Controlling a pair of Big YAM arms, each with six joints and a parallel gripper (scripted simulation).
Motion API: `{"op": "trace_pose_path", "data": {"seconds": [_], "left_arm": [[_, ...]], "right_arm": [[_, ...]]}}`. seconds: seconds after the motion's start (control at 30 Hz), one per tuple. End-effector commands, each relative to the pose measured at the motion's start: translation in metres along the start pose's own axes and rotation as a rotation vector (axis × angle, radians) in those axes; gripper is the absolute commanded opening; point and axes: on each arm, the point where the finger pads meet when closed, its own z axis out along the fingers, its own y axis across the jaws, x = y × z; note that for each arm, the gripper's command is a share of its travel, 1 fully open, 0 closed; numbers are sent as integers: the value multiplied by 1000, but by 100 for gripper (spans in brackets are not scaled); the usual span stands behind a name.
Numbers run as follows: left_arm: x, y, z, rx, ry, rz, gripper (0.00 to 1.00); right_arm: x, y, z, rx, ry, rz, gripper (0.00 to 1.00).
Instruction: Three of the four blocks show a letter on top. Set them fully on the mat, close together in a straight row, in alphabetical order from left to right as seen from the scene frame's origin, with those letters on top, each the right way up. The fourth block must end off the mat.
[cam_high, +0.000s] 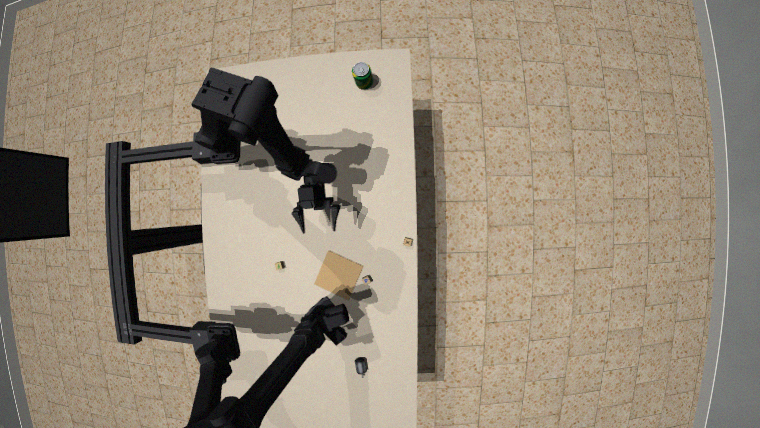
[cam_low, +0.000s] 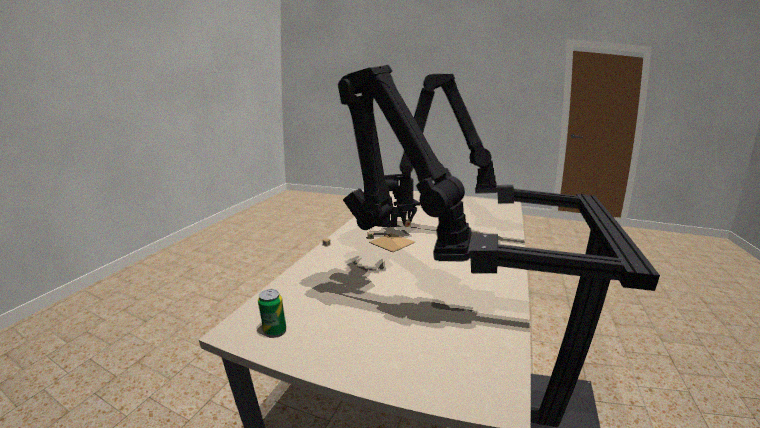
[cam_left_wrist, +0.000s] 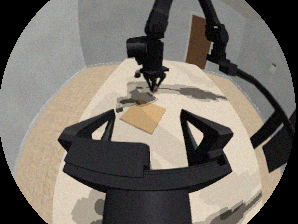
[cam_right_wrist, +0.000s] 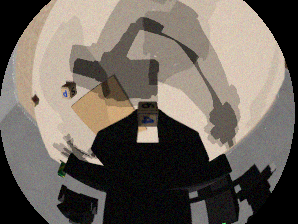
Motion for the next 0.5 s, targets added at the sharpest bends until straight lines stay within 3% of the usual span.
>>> {"op": "trace_pose_path", "data": {"seconds": [0.0,0.47], "left_arm": [[-5,4,-1,-4,-12,34,100],[-5,4,-1,-4,-12,34,100]], "right_arm": [[-21,-9,1,-46,-13,-16,20],[-24,-3,45,-48,-11,-9,20]]}}
